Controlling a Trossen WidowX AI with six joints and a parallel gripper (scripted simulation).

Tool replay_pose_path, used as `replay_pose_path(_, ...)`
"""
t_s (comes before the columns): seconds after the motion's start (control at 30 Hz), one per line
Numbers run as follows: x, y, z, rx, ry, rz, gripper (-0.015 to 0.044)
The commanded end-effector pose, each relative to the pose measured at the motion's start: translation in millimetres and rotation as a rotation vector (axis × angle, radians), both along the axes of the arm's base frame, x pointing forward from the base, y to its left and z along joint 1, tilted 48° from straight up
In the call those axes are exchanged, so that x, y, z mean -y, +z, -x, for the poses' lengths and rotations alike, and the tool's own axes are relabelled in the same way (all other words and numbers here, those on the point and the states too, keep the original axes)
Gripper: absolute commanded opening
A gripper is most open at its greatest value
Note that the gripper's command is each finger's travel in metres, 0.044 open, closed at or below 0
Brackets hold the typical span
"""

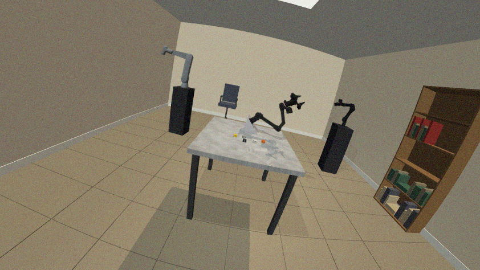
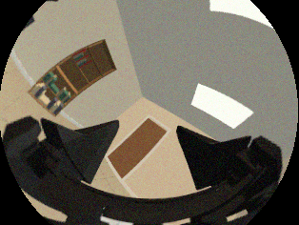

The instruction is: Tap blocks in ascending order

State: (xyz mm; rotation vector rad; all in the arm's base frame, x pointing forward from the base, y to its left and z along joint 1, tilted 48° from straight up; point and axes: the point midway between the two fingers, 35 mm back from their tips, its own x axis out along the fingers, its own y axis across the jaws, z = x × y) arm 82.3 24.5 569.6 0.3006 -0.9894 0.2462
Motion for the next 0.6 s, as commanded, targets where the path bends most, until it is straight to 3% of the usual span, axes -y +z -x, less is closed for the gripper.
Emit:
replay_pose_path(0.0, 2, 1, 1, 0.002, -0.003, -0.004, 0.04)
replay_pose_path(0.1, 36, 7, 7, 0.025, -0.044, -0.071, 0.04)
replay_pose_path(0.3, 166, -1, 6, -0.006, -0.203, -0.325, 0.04)
replay_pose_path(0.57, 315, -82, -50, -0.318, -0.398, -0.612, 0.04)
